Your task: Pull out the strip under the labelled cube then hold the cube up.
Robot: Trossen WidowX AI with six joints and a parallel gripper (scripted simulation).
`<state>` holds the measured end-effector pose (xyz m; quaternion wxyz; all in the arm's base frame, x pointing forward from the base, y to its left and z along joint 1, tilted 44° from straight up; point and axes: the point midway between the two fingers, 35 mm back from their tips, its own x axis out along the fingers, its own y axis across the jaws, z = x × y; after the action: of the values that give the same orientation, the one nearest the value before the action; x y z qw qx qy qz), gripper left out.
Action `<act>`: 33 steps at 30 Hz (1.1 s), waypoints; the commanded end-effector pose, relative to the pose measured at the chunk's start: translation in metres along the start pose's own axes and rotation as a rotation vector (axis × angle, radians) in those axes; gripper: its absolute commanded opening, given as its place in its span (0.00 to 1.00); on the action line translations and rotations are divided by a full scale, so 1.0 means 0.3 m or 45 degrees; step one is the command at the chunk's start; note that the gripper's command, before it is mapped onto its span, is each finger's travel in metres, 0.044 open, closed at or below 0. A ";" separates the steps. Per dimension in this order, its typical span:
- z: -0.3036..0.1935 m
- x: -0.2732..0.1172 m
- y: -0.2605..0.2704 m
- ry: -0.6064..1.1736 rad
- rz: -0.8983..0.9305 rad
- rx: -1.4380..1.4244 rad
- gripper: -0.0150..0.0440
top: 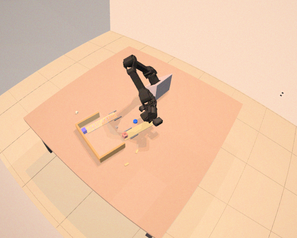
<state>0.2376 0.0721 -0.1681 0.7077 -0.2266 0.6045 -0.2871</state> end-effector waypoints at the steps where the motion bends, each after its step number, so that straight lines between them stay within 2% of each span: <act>1: -0.027 0.013 -0.017 0.032 -0.013 -0.006 0.25; 7: -0.027 0.013 -0.017 0.032 -0.013 -0.006 0.25; 12: 0.006 -0.136 0.004 0.031 -0.009 -0.006 0.25; 19: -0.003 -0.144 0.000 0.033 -0.010 -0.006 0.25; 33: 0.171 -0.141 -0.015 0.030 -0.012 0.068 0.88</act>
<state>0.2718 0.0955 -0.1289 0.7034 -0.2063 0.6052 -0.3106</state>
